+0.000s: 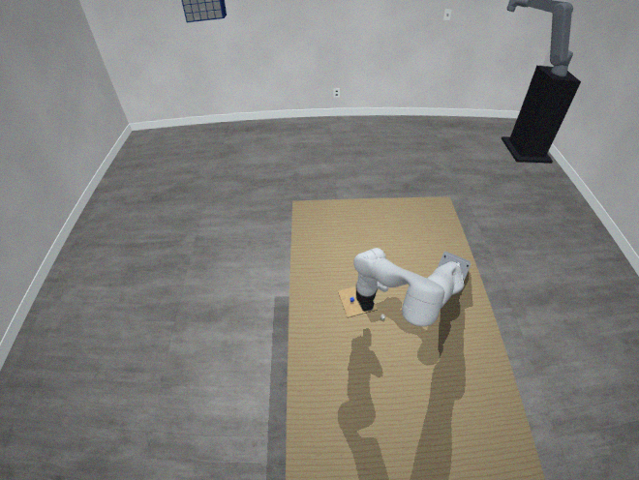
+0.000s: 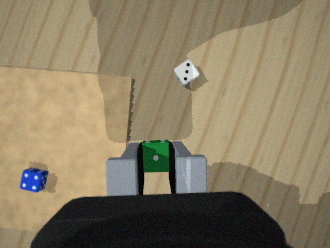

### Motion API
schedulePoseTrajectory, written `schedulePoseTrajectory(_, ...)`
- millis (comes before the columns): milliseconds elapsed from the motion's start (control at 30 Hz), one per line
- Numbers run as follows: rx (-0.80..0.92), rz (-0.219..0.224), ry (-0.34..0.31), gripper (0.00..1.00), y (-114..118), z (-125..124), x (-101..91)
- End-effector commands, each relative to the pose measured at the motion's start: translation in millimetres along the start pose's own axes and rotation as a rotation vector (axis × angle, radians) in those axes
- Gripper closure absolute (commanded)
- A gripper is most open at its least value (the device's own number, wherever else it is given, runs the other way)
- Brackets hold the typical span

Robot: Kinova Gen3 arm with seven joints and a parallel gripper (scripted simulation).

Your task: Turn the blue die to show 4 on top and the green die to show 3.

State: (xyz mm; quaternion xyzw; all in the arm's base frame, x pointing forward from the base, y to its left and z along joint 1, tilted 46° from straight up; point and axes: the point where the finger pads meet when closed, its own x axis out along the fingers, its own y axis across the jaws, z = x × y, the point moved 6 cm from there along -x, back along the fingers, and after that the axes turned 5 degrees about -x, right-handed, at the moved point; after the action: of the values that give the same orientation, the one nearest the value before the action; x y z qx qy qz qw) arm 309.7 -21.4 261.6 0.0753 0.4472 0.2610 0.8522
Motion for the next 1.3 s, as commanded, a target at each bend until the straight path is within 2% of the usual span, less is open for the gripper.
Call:
schedulePoseTrajectory(0, -0.082, 0.004, -0.015, 0.66, 6.0, 8.3, -2.4)
schedulePoseTrajectory(200, -0.253, 0.009, -0.023, 0.66, 12.9, 18.2, -3.0)
schedulePoseTrajectory(667, -0.481, 0.016, -0.036, 0.66, 23.5, 31.9, -4.2)
schedulePoseTrajectory(1267, -0.577, 0.018, -0.042, 0.66, 28.5, 37.8, -4.8)
